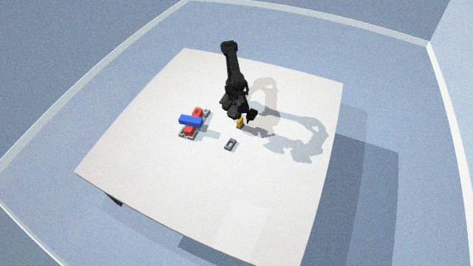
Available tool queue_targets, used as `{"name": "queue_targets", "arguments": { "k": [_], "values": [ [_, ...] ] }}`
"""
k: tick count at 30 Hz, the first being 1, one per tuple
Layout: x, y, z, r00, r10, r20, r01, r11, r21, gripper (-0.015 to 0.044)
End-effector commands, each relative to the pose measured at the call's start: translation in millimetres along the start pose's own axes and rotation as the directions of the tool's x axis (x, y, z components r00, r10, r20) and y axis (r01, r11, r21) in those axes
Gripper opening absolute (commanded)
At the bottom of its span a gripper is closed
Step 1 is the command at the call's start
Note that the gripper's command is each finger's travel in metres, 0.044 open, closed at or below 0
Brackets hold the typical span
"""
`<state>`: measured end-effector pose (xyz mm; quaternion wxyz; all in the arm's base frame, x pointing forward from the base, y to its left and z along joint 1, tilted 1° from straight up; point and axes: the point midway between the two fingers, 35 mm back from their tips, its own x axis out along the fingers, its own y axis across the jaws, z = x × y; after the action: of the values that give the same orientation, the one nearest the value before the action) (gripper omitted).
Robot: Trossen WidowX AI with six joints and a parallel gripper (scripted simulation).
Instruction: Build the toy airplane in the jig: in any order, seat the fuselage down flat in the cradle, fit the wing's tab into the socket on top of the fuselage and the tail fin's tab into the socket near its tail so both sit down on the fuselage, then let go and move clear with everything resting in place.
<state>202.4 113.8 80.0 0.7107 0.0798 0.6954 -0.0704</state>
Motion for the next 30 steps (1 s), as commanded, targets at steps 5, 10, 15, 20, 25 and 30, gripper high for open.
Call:
{"name": "queue_targets", "arguments": {
  "k": [5,10,15,20,25,30],
  "values": [
    [14.3,-1.2,-2.0,1.0,-0.004,-0.009,0.004,1.0,0.006,0.044],
    [22.3,-1.5,-2.4,1.0,-0.004,-0.009,0.004,1.0,0.006,0.044],
    [30.3,-2.0,-3.0,1.0,-0.004,-0.009,0.004,1.0,0.006,0.044],
    [34.2,-2.3,-3.3,1.0,-0.004,-0.009,0.004,1.0,0.006,0.0414],
    [34.2,-2.3,-3.3,1.0,-0.004,-0.009,0.004,1.0,0.006,0.0282],
    [34.2,-2.3,-3.3,1.0,-0.004,-0.009,0.004,1.0,0.006,0.0151]
  ]
}}
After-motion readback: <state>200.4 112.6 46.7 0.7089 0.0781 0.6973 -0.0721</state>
